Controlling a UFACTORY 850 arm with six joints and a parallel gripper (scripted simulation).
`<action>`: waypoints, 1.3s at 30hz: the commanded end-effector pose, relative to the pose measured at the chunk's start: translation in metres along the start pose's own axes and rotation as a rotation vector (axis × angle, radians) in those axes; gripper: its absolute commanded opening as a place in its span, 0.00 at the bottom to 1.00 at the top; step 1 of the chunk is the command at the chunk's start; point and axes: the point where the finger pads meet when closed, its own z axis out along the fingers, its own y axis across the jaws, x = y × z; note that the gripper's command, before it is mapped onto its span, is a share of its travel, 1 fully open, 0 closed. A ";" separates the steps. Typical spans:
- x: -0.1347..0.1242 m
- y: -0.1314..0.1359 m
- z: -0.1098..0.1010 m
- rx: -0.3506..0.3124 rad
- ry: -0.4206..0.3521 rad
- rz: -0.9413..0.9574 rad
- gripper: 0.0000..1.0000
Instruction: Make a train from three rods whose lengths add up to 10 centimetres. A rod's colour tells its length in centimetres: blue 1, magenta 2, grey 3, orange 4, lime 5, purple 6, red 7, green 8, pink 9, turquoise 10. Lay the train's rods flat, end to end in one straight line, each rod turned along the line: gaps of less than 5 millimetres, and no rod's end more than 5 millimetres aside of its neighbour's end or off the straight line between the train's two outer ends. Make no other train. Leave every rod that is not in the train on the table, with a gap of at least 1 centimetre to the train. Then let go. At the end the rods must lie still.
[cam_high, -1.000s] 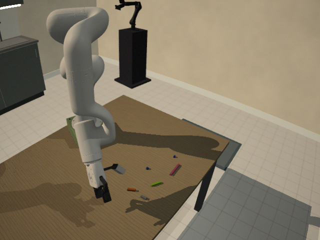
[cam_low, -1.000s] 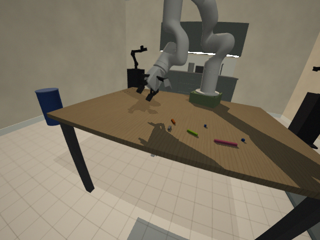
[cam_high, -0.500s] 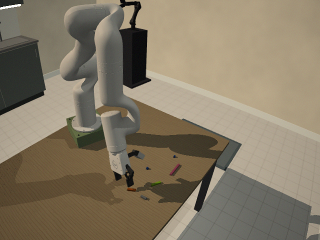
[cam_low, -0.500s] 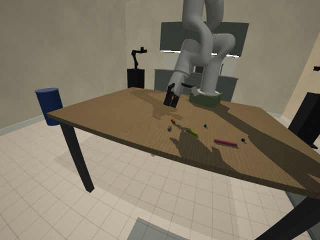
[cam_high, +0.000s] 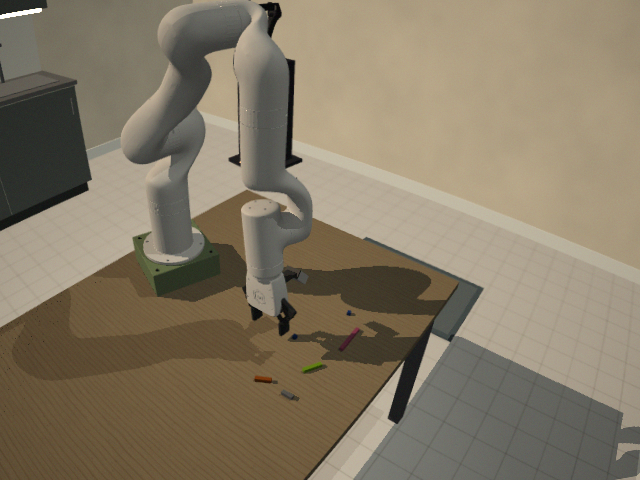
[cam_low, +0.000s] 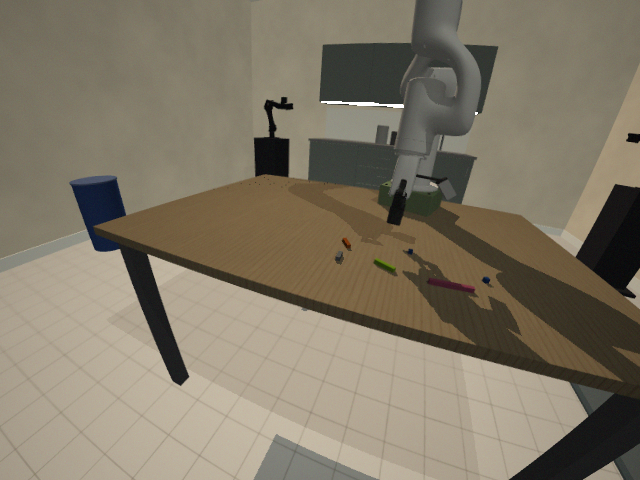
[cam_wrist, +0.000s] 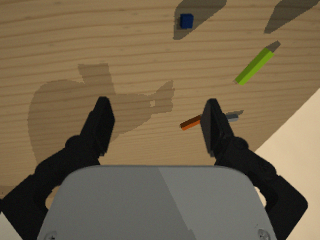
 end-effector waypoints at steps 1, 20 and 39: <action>0.039 -0.021 -0.005 0.074 0.024 -0.031 1.00; 0.057 -0.033 -0.008 0.109 0.040 -0.048 1.00; 0.057 -0.033 -0.008 0.109 0.040 -0.048 1.00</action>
